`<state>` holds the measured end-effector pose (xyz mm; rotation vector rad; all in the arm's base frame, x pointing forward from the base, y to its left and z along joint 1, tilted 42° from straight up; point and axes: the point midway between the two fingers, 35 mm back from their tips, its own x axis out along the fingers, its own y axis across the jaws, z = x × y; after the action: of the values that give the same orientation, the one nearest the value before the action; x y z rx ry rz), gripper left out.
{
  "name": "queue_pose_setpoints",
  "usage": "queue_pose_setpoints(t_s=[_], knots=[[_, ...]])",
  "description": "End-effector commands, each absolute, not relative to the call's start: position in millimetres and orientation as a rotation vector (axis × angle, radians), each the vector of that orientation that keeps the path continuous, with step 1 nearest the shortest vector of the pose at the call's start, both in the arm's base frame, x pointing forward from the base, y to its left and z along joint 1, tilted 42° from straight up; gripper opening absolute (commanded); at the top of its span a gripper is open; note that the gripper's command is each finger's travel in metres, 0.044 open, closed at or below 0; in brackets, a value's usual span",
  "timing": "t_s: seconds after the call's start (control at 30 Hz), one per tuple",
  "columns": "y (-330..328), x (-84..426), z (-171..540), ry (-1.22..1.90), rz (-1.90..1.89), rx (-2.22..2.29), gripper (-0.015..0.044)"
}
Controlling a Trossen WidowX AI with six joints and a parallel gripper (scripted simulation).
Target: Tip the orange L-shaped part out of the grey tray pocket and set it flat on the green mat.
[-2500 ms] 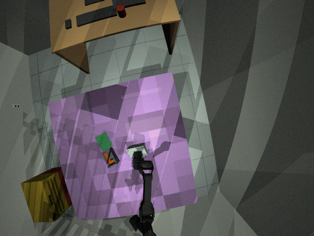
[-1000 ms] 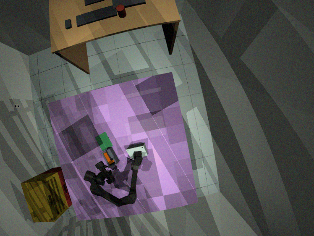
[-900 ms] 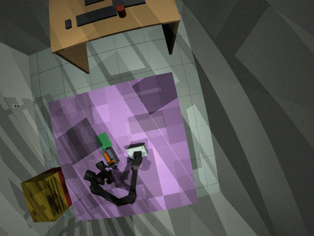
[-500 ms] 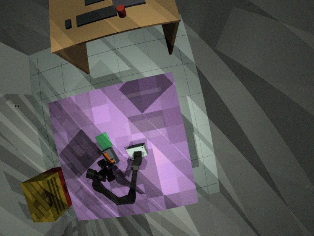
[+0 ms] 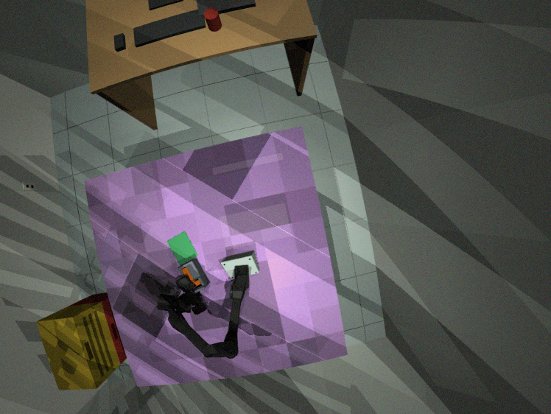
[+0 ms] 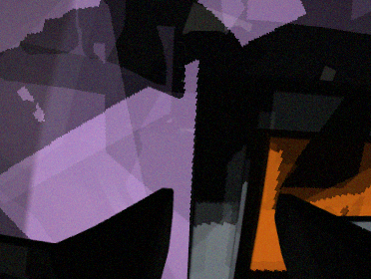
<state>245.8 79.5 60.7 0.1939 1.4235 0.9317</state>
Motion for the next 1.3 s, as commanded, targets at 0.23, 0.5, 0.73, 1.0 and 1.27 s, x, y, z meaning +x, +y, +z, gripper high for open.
queue_pose_setpoints(t_s=[0.23,0.5,0.73,1.0,1.27], knots=[[92.2,242.5,47.0,1.427,0.932,0.202,0.0180],[100.1,240.2,38.2,1.427,0.933,0.203,0.0180],[100.3,240.2,38.1,1.427,0.933,0.203,0.0180],[100.5,240.6,40.1,1.419,0.939,0.199,0.0180],[99.4,237.1,54.9,1.427,0.933,0.203,0.0180]])
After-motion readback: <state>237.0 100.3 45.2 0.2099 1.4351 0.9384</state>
